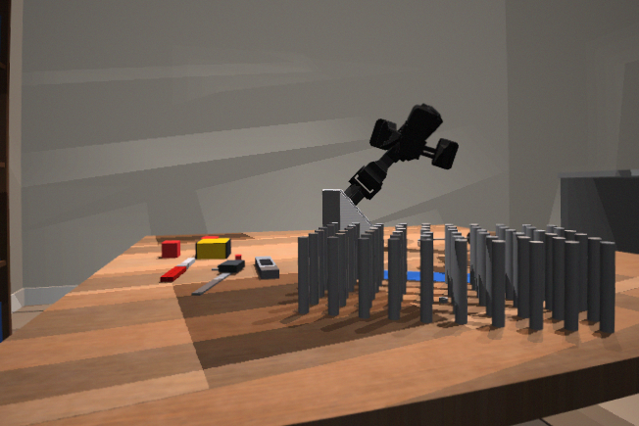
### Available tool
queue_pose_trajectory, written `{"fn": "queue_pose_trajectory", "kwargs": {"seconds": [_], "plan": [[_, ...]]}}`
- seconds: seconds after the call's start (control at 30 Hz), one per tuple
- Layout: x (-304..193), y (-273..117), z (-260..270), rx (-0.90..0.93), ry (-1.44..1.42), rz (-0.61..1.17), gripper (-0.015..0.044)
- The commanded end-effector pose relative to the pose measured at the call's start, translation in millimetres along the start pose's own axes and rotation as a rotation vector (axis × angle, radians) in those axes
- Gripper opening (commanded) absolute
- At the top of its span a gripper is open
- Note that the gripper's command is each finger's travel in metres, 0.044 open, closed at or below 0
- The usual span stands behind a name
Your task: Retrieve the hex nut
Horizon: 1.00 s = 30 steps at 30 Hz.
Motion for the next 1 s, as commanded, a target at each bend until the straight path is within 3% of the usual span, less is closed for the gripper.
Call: {"fn": "queue_pose_trajectory", "kwargs": {"seconds": [0.0, 0.1, 0.97], "plan": [[-64, -10, 39, 0.143, -0.136, 0.196, 0.044], [-82, -16, 51, 0.193, -0.179, 0.252, 0.044], [-82, -16, 51, 0.193, -0.179, 0.252, 0.044]]}}
Point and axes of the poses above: the point midway between the two fingers, 35 mm back from their tips, its own y axis out along the fingers, its own z axis across the jaws, x = y × z, the point moved 1 cm from there along -y, back along the fingers, and after that the axes turned 4 degrees about -y, right-handed, at the moved point
